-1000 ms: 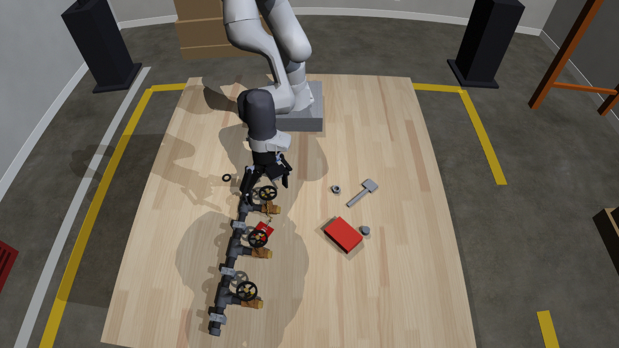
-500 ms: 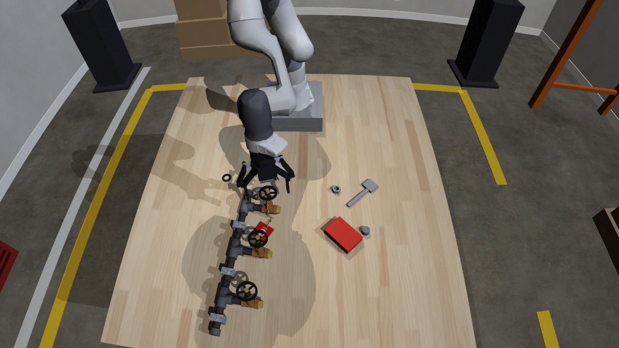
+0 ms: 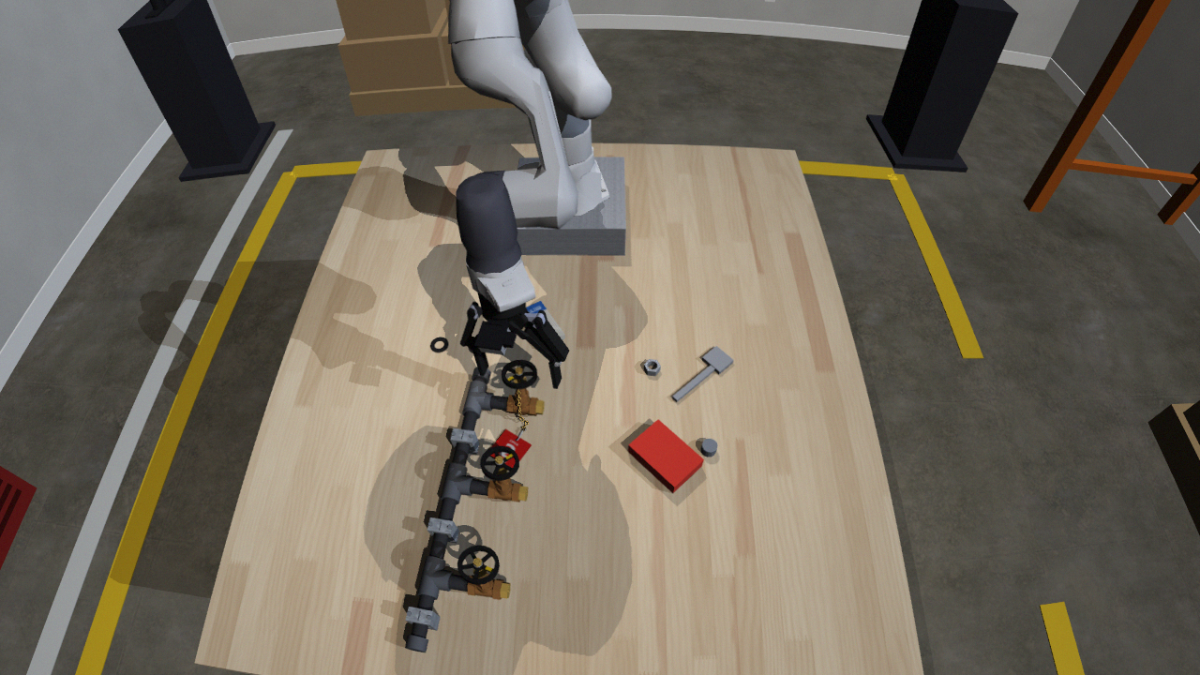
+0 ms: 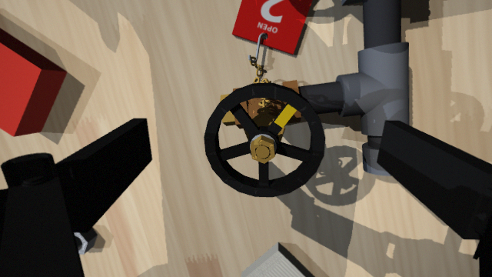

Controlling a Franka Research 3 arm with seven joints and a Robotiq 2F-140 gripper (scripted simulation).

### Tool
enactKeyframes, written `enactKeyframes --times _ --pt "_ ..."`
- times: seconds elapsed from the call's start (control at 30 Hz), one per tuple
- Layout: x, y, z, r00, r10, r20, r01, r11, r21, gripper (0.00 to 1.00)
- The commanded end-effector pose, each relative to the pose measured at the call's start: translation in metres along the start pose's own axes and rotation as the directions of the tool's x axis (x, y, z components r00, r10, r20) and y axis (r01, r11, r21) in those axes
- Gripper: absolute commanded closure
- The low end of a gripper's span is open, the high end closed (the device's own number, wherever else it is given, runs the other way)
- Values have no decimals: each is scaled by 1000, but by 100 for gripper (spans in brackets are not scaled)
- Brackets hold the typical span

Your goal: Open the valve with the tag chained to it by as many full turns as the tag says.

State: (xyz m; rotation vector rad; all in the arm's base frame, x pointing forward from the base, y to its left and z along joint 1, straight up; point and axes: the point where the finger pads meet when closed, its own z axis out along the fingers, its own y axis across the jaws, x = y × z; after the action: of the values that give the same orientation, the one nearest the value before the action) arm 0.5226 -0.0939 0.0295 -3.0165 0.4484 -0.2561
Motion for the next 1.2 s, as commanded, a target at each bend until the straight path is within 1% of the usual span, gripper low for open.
enactKeyframes --times 0.0,0.13,0.3,0.37,0.4,0.6,0.87,0.93,0.97,1.17 --pt "2 -1 -1 961 275 -17 -275 961 -8 0" --pt "2 -1 -1 913 408 -16 -408 913 10 0" --pt "2 -1 -1 827 562 -11 -562 827 30 0" --pt "2 -1 -1 827 562 -11 -562 827 30 0" --pt "2 -1 -1 772 635 -8 -634 772 39 0" --pt "2 -1 -1 624 781 1 -780 623 57 0" --pt "2 -1 -1 393 920 12 -918 391 72 0" --pt "2 -1 -1 393 920 12 -918 391 72 0" --pt "2 -1 -1 313 949 15 -947 312 76 0" --pt "2 -1 -1 129 991 17 -989 128 80 0"
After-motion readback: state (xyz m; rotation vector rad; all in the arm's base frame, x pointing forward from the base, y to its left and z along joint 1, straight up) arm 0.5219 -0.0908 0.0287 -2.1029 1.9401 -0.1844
